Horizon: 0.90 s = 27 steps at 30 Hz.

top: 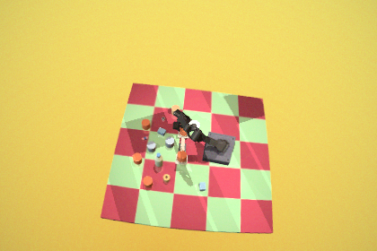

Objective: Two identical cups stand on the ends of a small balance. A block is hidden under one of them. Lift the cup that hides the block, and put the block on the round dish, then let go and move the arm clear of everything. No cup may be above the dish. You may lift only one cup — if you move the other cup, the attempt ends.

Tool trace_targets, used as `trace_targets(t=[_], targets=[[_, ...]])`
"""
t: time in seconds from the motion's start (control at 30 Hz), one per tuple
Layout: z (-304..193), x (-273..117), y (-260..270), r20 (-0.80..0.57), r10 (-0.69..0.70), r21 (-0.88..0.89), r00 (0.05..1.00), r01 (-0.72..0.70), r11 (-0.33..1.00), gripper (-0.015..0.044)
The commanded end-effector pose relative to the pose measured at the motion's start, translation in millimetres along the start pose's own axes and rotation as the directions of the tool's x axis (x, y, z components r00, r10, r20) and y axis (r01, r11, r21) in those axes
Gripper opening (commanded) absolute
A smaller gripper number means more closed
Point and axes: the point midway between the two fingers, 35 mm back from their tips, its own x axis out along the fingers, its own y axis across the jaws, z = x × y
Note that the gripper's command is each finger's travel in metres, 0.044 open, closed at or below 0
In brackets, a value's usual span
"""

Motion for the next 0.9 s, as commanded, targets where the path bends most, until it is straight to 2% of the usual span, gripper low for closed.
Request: trace_targets(t=[0.0,0.07,0.87], targets=[[0.5,-5.2,1.7,0.0,0.003,-0.002,1.0,-0.003,1.0,0.0045],[0.8,-7.6,2.1,0.001,0.003,-0.002,1.0,-0.003,1.0,0.0],[3.6,-36.7,5.5,0.005,0.003,-0.002,1.0,-0.003,1.0,0.0]])
